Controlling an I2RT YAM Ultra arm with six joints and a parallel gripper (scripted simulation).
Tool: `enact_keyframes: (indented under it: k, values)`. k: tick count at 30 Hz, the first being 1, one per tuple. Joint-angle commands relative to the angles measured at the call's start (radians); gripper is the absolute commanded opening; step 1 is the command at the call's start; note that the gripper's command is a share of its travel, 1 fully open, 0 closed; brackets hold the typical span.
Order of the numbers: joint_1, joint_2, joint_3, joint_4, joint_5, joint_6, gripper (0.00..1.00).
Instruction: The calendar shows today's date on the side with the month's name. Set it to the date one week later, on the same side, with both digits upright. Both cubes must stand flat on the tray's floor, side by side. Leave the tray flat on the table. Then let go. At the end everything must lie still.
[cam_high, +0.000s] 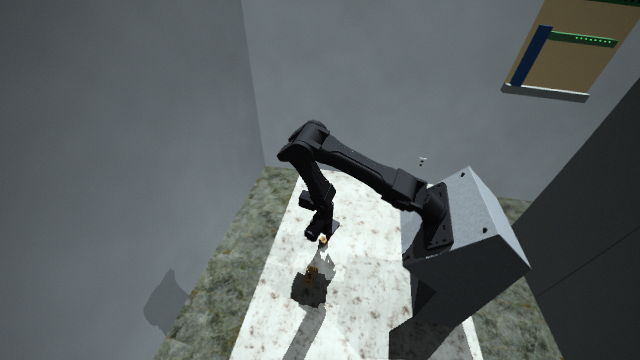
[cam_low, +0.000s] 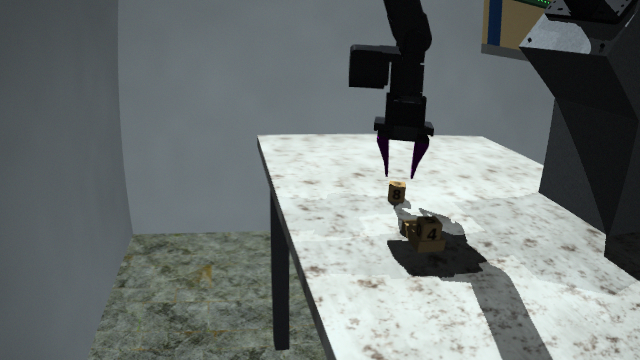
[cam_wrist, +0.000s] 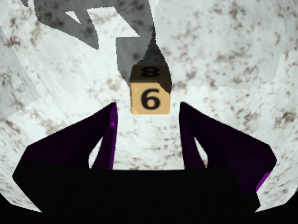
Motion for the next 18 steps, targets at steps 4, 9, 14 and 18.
enact_keyframes:
  k: [4,9,14,18]
  values:
    - [0.0,0.004,0.006,0.01,0.0,0.003,0.45]
    - [0.001,0.012,0.011,0.013,0.001,0.004,0.45]
    - [0.001,0.014,0.012,0.014,0.002,0.004,0.45]
    - [0.001,0.014,0.012,0.014,0.002,0.004,0.45]
